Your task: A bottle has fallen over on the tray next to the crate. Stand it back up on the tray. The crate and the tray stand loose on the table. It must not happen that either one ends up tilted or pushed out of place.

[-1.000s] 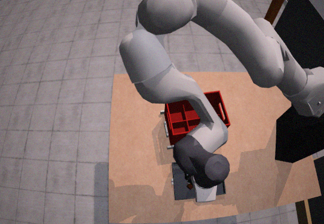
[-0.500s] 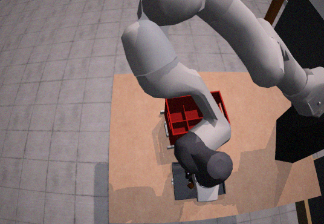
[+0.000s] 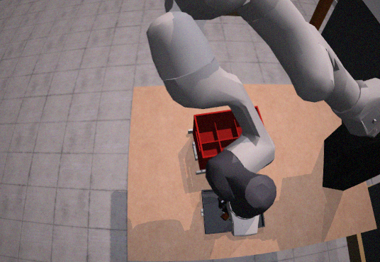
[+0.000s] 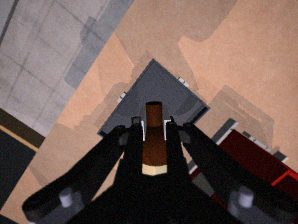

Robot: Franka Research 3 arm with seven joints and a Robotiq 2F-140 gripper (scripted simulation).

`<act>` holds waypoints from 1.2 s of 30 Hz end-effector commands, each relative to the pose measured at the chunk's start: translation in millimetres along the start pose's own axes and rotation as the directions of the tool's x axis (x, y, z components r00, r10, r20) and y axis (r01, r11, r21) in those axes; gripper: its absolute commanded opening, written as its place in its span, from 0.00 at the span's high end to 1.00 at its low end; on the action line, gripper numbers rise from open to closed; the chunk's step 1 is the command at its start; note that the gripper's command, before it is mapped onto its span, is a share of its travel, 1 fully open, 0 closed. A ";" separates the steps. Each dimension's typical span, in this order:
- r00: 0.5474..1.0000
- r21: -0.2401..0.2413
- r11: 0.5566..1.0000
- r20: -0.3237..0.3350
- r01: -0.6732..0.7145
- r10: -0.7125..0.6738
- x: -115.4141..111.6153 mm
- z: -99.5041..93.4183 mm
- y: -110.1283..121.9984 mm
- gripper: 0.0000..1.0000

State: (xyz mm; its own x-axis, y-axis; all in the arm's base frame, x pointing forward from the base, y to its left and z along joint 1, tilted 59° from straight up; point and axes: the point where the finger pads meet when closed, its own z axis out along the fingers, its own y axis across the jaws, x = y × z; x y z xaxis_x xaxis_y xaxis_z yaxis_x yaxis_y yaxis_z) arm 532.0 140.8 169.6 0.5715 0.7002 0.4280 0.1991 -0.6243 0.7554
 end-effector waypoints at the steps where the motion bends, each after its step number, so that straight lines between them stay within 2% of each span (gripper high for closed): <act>1: 1.000 0.015 1.000 0.001 0.013 -0.013 0.3 -8.4 -5.8 1.00; 36: 1.000 0.015 1.000 0.001 0.013 -0.013 0.3 -43.1 -5.3 1.00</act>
State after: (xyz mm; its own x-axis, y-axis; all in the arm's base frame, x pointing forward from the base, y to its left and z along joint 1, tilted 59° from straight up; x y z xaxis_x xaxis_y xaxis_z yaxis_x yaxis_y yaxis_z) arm 500.1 156.9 187.8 0.5702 0.7010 0.4283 0.2043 -0.6260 0.7526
